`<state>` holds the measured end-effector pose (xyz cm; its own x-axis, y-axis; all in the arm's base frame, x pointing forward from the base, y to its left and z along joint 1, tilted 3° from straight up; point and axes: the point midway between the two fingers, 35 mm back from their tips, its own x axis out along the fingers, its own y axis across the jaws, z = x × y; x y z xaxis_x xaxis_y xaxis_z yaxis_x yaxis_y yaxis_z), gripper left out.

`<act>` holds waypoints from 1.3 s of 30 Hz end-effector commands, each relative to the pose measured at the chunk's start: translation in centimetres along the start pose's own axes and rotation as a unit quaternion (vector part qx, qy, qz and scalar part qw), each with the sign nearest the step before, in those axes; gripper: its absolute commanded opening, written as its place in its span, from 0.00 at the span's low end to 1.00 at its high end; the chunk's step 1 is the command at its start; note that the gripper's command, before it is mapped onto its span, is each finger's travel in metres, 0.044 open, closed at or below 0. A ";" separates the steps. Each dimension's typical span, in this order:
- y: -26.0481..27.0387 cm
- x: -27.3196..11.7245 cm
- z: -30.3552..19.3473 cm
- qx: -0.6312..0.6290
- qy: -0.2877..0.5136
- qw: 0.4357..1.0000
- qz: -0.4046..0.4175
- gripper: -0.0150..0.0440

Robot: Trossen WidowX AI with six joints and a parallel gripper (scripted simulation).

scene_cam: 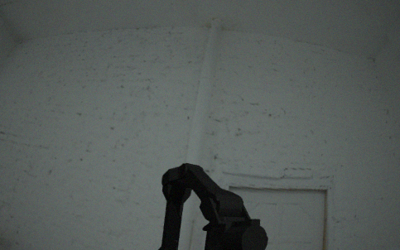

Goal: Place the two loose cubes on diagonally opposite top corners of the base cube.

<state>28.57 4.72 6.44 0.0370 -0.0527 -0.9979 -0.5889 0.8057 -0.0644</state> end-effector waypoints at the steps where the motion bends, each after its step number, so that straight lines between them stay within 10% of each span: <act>1: 0.4 0.1 1.2 0.052 -0.001 0.999 -0.001 0.43; 39: 2.7 3.8 4.8 0.235 -0.004 0.972 -0.005 0.43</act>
<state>30.90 9.58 2.62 0.0461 -0.0544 -0.9975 -0.1506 0.9867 -0.0608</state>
